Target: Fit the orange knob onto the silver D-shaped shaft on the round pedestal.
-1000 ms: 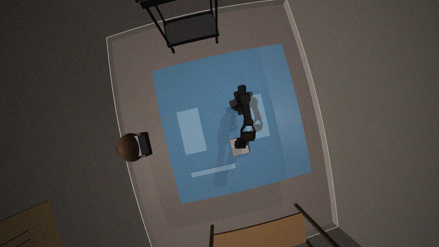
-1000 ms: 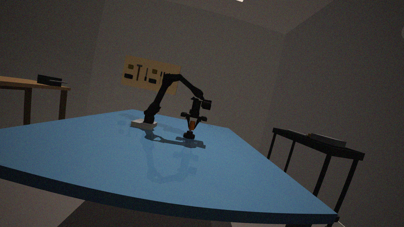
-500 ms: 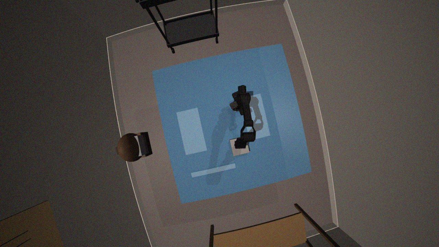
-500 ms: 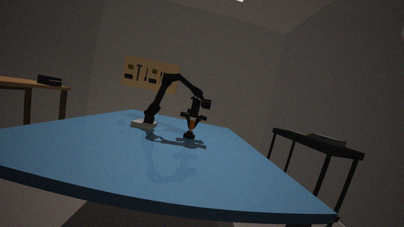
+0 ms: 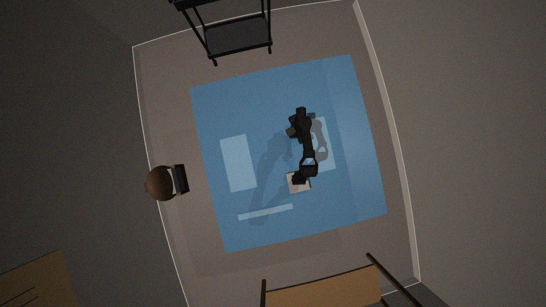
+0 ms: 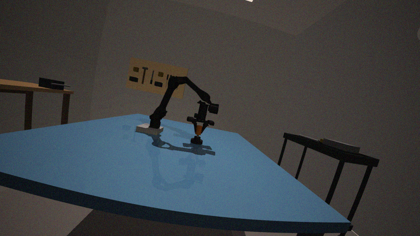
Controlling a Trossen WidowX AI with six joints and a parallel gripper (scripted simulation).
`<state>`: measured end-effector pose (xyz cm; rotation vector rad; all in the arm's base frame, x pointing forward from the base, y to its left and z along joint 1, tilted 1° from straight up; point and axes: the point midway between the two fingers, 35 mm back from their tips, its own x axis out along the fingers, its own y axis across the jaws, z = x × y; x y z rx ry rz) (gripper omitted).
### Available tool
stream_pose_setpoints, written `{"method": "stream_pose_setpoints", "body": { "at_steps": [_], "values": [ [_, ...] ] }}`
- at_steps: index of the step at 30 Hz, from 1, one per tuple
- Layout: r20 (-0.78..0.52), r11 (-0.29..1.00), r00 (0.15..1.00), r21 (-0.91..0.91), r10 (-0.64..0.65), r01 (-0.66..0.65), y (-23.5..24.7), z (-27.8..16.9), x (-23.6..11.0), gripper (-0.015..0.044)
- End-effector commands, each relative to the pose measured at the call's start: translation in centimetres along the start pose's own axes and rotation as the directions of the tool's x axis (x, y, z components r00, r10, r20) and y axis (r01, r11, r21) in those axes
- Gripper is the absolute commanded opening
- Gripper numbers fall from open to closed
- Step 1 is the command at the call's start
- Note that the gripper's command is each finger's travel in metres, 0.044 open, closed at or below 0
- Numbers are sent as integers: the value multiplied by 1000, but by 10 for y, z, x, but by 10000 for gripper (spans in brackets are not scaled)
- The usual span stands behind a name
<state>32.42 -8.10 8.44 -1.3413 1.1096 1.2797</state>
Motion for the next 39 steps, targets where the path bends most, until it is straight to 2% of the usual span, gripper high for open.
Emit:
{"method": "stream_pose_setpoints", "body": {
  "at_steps": [1,15,22,39],
  "values": [
    [3,1000,1000,-6,-4,4,-2,0,0,0],
    [3,1000,1000,-15,-5,5,-4,0,-4,0],
    [3,977,1000,-214,-5,5,-6,-1,-6,0],
    [3,977,1000,-214,-5,5,-9,-2,-1,0]
  ]
}}
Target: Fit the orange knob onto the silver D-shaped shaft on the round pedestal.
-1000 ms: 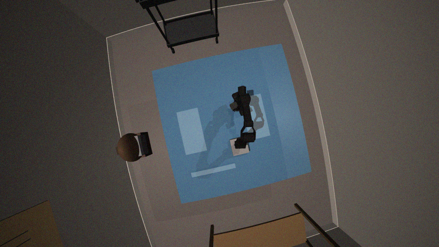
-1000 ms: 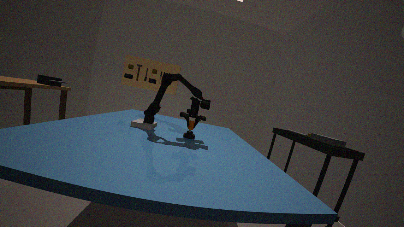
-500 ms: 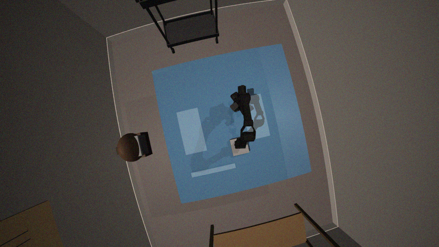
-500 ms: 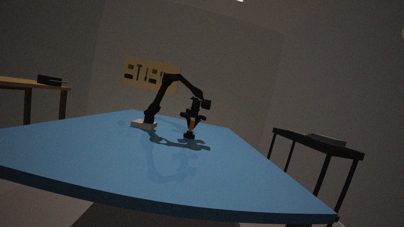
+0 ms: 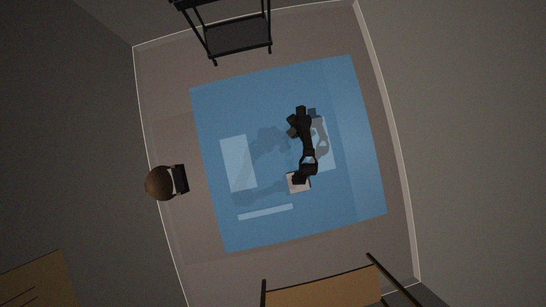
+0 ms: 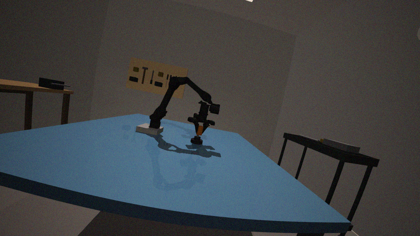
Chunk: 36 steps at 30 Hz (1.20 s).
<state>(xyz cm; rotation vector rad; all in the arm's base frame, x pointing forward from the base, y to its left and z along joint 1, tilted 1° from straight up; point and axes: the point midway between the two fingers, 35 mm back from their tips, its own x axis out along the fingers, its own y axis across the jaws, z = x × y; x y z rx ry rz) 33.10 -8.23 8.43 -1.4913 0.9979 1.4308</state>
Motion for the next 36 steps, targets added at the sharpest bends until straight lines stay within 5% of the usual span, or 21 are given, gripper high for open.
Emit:
{"method": "stream_pose_setpoints", "body": {
  "at_steps": [1,13,36],
  "values": [
    [0,1000,1000,-6,-9,9,-2,0,-3,0],
    [0,977,1000,-214,-9,8,2,2,-6,0],
    [0,977,1000,-214,-8,8,4,3,0,0]
  ]
}}
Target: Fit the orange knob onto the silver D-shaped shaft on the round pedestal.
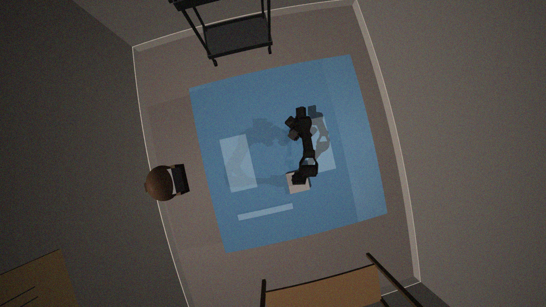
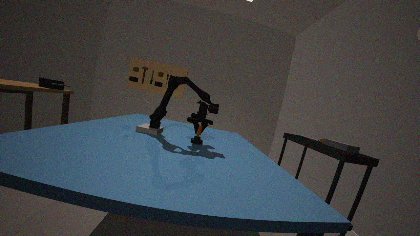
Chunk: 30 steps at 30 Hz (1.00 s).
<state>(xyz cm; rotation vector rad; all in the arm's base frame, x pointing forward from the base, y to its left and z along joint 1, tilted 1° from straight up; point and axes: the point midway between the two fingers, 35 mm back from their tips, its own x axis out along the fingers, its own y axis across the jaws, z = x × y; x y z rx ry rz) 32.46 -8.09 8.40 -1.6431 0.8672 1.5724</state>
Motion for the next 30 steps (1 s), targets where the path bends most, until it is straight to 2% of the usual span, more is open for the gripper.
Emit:
{"method": "stream_pose_setpoints", "body": {
  "at_steps": [1,11,18,30],
  "values": [
    [0,1000,1000,-5,-6,6,-1,-1,0,0],
    [0,1000,1000,-14,-7,7,-3,-2,-5,0],
    [0,977,1000,-213,-7,6,-5,-4,-7,0],
    [0,977,1000,-213,-7,7,-8,-6,0,0]
  ]
}}
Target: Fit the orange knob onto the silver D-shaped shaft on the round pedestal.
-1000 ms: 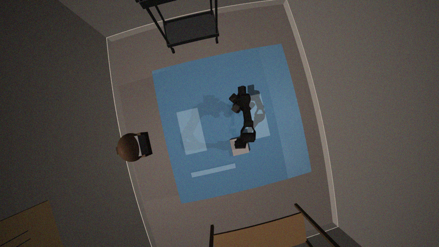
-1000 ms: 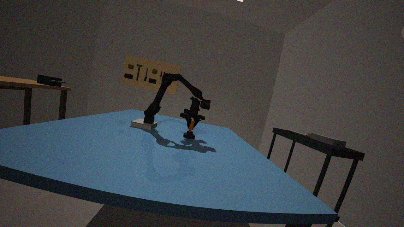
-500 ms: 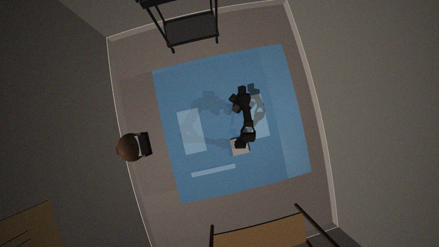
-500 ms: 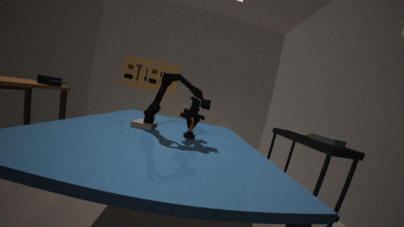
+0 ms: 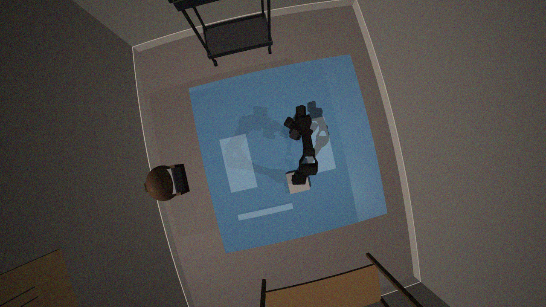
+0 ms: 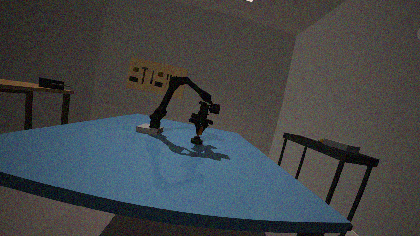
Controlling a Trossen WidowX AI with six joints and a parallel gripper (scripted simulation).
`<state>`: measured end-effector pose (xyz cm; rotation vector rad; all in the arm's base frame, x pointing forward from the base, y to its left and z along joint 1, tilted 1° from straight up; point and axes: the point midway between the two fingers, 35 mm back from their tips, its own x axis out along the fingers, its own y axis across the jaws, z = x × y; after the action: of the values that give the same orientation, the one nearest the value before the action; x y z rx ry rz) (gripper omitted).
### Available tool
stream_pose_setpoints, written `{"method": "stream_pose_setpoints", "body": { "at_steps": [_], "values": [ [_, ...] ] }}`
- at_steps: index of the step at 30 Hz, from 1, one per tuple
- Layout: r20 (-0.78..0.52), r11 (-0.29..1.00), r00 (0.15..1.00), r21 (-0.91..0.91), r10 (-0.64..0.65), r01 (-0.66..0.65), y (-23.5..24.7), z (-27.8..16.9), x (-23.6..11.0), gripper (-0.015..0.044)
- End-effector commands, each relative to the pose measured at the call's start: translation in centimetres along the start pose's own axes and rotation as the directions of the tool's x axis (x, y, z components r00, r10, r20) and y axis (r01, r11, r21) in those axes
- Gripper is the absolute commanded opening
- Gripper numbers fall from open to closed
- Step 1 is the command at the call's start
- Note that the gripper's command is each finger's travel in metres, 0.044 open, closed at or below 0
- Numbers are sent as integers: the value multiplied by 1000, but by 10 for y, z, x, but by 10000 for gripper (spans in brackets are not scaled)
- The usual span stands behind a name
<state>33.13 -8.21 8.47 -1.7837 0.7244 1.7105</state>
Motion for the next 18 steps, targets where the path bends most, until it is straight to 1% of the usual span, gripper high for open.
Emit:
{"method": "stream_pose_setpoints", "body": {
  "at_steps": [1,12,18],
  "values": [
    [-3,1000,1000,-8,-7,7,-2,-2,0,0],
    [-3,1000,1000,-17,-7,7,-2,-1,-5,0],
    [-3,979,1000,-206,-7,6,0,2,-6,0]
  ]
}}
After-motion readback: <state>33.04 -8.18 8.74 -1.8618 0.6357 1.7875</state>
